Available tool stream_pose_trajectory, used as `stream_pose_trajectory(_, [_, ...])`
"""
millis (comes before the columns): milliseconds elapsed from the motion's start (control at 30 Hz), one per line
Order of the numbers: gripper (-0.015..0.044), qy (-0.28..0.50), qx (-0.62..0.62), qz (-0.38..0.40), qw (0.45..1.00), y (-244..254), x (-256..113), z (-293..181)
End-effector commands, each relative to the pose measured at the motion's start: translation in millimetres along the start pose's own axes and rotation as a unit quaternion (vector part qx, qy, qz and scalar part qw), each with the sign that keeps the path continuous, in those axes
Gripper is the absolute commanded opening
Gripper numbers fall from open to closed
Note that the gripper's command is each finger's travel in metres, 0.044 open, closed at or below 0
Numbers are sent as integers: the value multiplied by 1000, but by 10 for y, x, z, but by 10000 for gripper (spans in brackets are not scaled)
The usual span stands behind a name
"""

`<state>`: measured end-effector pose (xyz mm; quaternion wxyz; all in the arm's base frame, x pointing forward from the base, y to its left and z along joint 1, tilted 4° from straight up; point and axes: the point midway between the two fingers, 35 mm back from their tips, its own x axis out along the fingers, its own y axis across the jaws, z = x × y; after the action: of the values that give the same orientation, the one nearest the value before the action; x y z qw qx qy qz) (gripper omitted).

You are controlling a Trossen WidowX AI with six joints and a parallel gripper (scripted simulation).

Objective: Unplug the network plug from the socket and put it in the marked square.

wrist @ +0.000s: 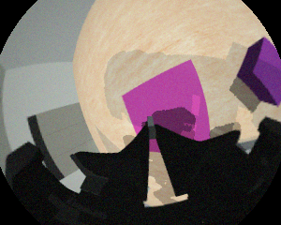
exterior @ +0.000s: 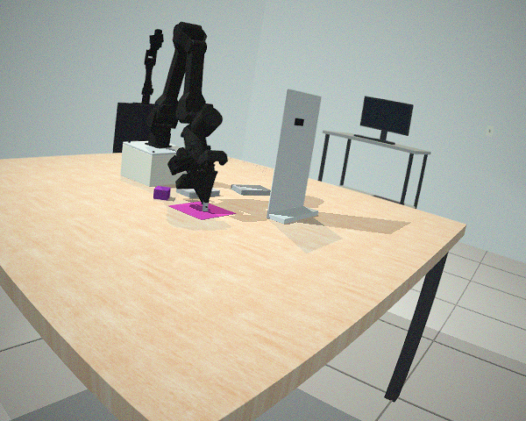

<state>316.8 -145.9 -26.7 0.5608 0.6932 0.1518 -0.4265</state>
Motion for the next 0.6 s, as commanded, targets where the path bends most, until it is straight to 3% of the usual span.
stream_pose_trajectory(0, [26, 0, 0, 0, 1000, 2, -2, 1])
stream_pose_trajectory(167, [156, 0, 0, 0, 1000, 2, -2, 1])
stream_pose_trajectory(567, [156, 0, 0, 0, 1000, 5, -60, 6])
